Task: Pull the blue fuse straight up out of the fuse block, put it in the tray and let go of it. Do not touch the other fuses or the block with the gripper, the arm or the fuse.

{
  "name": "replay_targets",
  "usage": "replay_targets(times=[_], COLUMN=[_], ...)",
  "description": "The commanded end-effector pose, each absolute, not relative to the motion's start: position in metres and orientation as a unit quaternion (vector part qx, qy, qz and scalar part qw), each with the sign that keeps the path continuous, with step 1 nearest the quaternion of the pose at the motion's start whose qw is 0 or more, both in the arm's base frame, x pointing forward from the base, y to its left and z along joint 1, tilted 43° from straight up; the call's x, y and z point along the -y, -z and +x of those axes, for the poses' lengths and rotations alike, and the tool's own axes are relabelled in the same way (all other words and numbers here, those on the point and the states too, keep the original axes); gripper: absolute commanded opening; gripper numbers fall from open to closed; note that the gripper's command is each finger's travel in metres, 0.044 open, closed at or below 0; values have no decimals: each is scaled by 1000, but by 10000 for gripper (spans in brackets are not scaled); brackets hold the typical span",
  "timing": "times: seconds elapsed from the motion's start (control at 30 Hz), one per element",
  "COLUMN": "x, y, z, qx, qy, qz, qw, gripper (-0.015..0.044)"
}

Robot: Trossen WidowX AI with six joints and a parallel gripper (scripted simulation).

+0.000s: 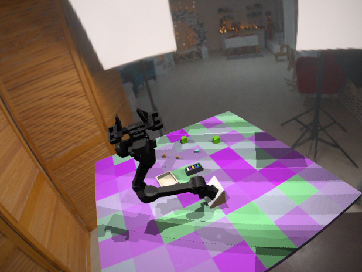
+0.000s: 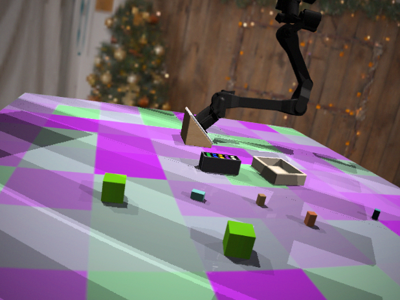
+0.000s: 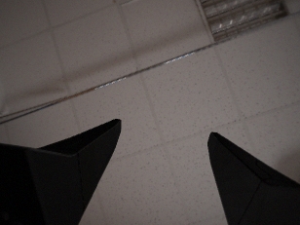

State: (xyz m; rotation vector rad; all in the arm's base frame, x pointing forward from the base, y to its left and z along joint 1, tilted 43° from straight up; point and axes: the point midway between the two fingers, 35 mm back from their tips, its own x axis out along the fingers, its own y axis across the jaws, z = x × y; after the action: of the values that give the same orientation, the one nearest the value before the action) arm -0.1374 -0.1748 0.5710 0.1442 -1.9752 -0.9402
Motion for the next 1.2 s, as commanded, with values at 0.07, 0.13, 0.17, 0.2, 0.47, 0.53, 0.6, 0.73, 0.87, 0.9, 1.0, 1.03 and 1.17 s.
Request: replay_targets(times=[0.07, 0.13, 0.17, 0.2, 0.47, 0.53, 0.6, 0.73, 0.87, 0.9, 1.0, 1.03, 1.17], x=[186, 205, 218, 232, 295, 306, 315, 346, 378, 384, 397, 400, 401], y=[-566, -557, -550, -543, -498, -490, -481, -448, -399, -387, -348, -335, -283], z=[-137, -134, -132, -129, -90, -84, -78, -55, -16, -6, 27, 38, 83], qx=[791, 771, 755, 738, 633, 611, 587, 501, 372, 338, 236, 201, 62], qy=[398, 426, 445, 464, 537, 551, 565, 604, 637, 641, 643, 641, 616], qz=[71, 94, 109, 126, 215, 226, 237, 273, 315, 324, 347, 353, 372], qw=[459, 465, 469, 474, 515, 522, 529, 556, 598, 608, 641, 651, 691], gripper=[235, 183, 156, 130, 60, 60, 60, 60, 60, 60, 60, 60, 60])
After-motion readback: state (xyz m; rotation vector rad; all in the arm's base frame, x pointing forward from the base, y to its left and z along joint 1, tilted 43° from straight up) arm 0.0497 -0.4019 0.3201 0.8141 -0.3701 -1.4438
